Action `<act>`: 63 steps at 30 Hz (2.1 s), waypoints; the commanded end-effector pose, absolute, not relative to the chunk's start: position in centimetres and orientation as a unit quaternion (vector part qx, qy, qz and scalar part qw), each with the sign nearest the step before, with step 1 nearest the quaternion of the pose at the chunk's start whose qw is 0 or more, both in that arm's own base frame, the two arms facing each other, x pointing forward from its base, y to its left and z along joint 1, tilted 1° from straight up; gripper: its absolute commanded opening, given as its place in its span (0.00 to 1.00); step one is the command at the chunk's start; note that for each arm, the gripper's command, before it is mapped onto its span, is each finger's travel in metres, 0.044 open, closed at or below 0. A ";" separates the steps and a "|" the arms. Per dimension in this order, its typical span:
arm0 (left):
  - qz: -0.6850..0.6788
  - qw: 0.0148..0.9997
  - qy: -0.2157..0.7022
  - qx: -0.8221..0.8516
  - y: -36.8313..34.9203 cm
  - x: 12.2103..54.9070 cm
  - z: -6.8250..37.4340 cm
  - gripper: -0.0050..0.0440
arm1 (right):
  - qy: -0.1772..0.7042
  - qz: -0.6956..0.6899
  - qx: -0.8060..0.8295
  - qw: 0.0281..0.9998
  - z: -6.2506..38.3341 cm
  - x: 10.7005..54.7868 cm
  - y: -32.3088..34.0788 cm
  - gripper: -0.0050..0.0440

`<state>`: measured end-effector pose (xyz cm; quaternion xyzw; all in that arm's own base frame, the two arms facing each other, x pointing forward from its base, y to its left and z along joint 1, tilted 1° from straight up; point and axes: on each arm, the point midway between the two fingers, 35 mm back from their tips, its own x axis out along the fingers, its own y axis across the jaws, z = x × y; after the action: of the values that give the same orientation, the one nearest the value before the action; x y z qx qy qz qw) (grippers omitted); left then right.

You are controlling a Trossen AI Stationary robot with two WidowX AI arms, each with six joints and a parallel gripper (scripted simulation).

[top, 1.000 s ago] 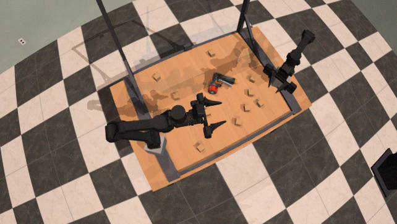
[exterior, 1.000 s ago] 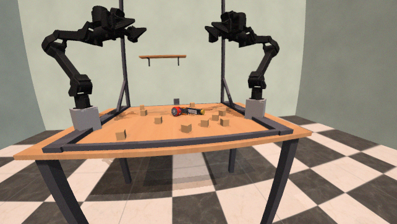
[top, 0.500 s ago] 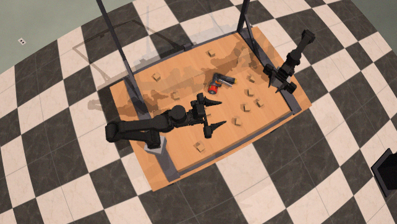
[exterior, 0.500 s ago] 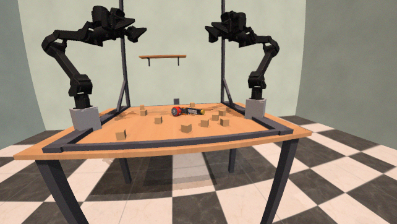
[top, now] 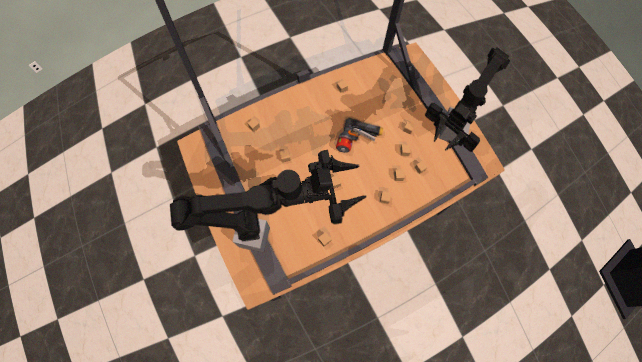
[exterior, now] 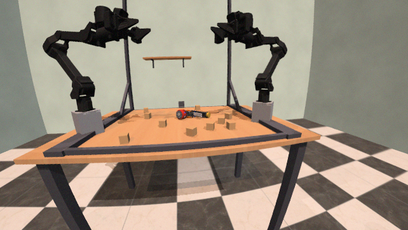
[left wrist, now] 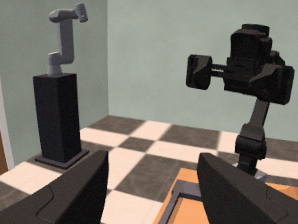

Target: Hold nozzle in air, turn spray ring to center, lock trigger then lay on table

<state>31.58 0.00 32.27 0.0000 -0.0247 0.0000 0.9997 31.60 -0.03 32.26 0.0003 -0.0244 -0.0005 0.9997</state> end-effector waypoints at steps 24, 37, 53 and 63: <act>0.002 0.999 -0.032 -0.001 0.0 31.5 32.9 0.48 | -0.031 -0.242 -0.008 0.970 32.9 27.8 -15.0 0.93; 0.002 0.999 -0.032 -0.001 0.0 31.5 32.9 0.48 | -0.030 -0.355 -0.011 0.934 32.9 23.6 -21.1 0.93; 0.002 0.999 -0.032 -0.001 0.0 31.5 32.9 0.48 | -0.029 -0.430 -0.014 0.902 32.9 19.8 -24.7 0.93; 0.002 0.999 -0.032 -0.001 0.0 31.5 32.9 0.85 | -0.029 -0.431 -0.014 0.902 32.9 19.7 -24.7 0.93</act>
<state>31.58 0.00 32.27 0.0000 -0.0247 0.0000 0.9997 19.75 -24.82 32.17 -0.0100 -0.0211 -0.4330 0.9011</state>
